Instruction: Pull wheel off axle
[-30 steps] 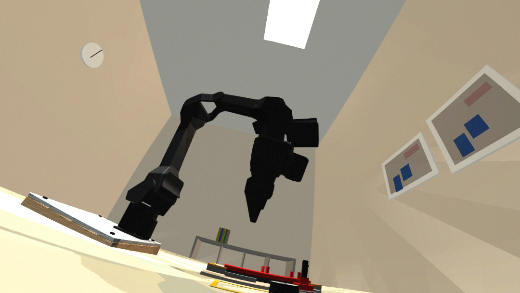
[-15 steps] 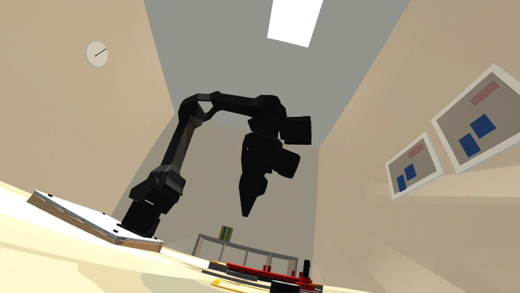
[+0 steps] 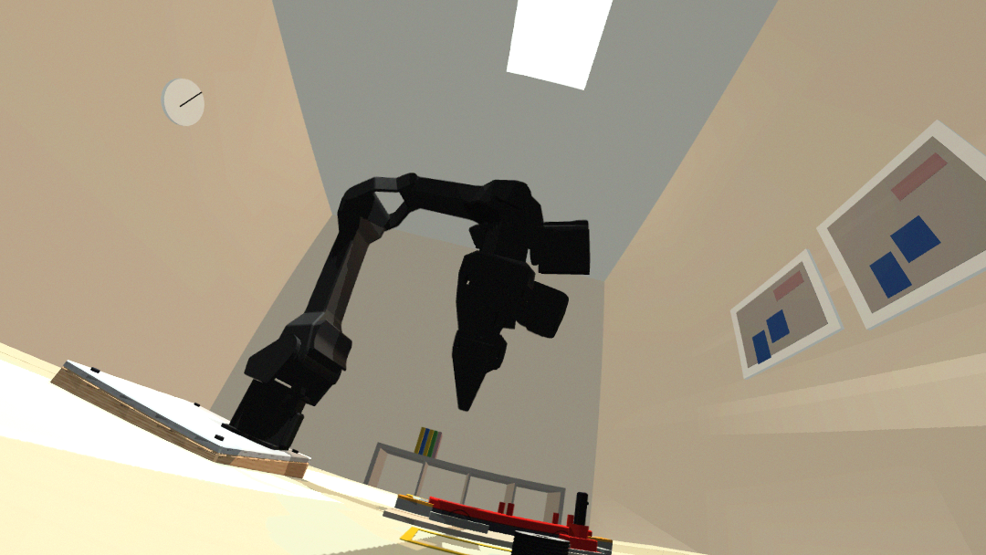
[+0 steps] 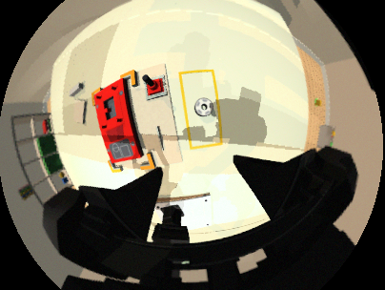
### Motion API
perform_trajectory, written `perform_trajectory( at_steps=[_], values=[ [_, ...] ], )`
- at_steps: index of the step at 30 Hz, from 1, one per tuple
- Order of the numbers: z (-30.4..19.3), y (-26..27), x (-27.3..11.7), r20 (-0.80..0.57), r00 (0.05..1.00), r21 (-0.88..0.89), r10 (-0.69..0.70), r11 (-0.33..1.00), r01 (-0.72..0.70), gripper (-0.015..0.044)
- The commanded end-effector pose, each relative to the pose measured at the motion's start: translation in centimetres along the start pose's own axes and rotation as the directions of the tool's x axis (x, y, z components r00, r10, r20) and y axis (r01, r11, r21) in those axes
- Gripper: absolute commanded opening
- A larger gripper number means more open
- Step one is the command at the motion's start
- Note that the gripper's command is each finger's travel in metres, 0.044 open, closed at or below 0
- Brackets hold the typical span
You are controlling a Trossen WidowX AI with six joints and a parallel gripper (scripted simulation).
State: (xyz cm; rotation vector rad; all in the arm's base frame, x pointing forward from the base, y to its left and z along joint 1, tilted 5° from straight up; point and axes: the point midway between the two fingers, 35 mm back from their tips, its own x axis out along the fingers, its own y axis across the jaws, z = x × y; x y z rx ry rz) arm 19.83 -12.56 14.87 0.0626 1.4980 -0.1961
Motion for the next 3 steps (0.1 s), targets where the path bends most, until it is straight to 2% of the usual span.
perform_trajectory(
  at_steps=[1, 3],
  values=[
    [-0.07, 0.05, 0.03, -0.002, 1.0, 0.004, 0.002, 1.0, -0.002, 0.044],
    [-0.07, 0.05, 0.03, -0.002, 1.0, 0.004, 0.002, 1.0, -0.002, 0.044]
  ],
)
